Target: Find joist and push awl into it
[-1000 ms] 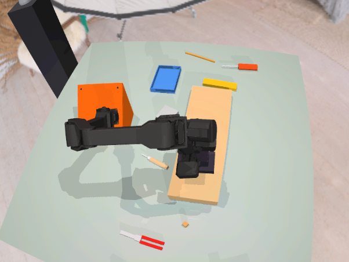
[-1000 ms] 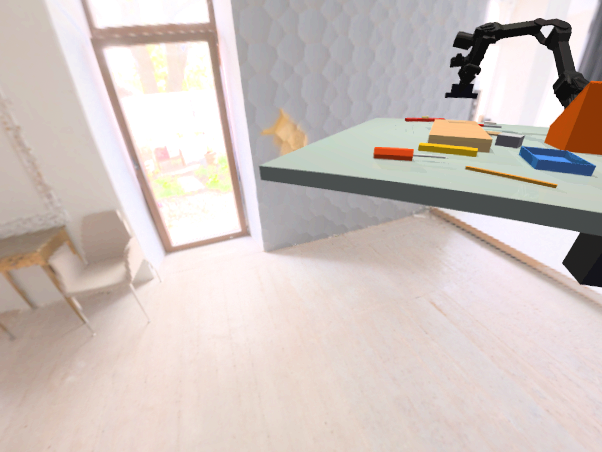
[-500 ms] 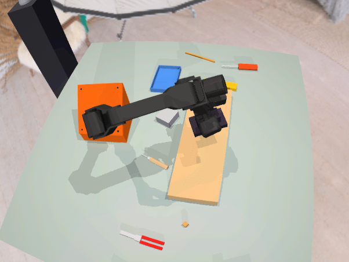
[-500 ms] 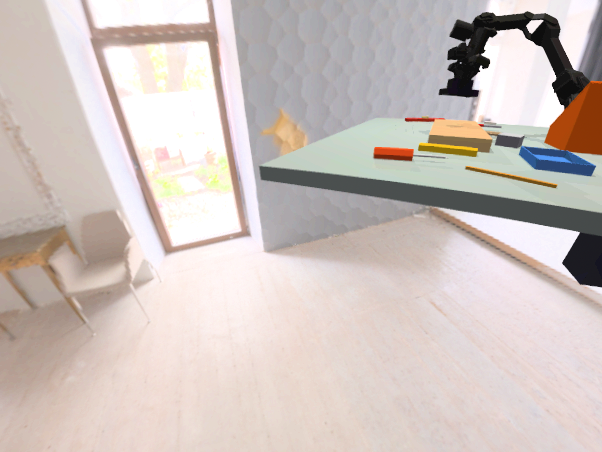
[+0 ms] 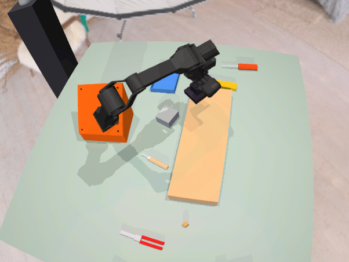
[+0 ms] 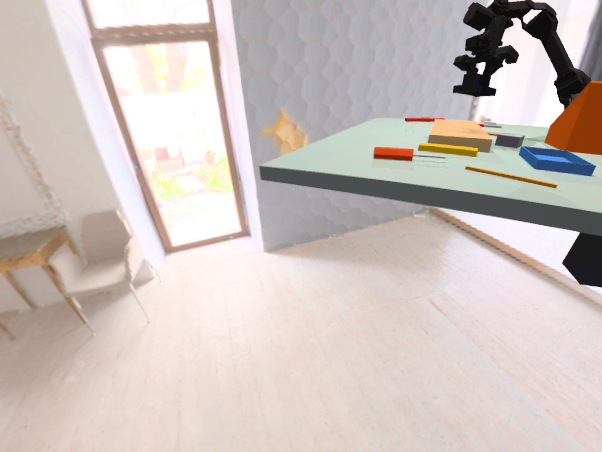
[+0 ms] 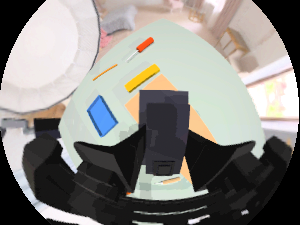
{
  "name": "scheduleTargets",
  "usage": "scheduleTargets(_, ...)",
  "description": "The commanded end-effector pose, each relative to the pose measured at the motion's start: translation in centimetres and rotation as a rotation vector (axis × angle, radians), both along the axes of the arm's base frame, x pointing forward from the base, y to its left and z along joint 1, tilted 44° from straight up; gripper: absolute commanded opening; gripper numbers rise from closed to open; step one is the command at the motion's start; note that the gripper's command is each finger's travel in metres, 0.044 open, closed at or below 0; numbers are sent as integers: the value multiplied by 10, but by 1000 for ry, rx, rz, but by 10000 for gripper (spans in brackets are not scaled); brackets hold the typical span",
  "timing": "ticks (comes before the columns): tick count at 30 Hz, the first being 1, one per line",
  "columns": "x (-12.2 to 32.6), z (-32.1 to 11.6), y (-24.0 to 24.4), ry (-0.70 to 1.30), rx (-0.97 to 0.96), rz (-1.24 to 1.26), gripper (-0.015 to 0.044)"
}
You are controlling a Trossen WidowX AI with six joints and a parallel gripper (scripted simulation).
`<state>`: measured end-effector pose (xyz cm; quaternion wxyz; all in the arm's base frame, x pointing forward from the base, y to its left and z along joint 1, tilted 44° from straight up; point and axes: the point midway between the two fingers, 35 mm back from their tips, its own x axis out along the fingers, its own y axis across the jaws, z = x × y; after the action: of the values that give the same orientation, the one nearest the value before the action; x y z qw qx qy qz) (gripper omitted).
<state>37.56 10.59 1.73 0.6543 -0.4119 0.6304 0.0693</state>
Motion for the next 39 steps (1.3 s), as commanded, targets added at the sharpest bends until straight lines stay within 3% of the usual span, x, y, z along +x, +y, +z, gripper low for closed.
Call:
scheduleTargets(1,-14,-28,35,68,11,94,0)
scheduleTargets(15,-87,-116,111,291,-11,348,0)
scheduleTargets(27,-170,-185,142,475,-68,541,0)
scheduleTargets(39,-174,-200,134,485,-72,551,0)
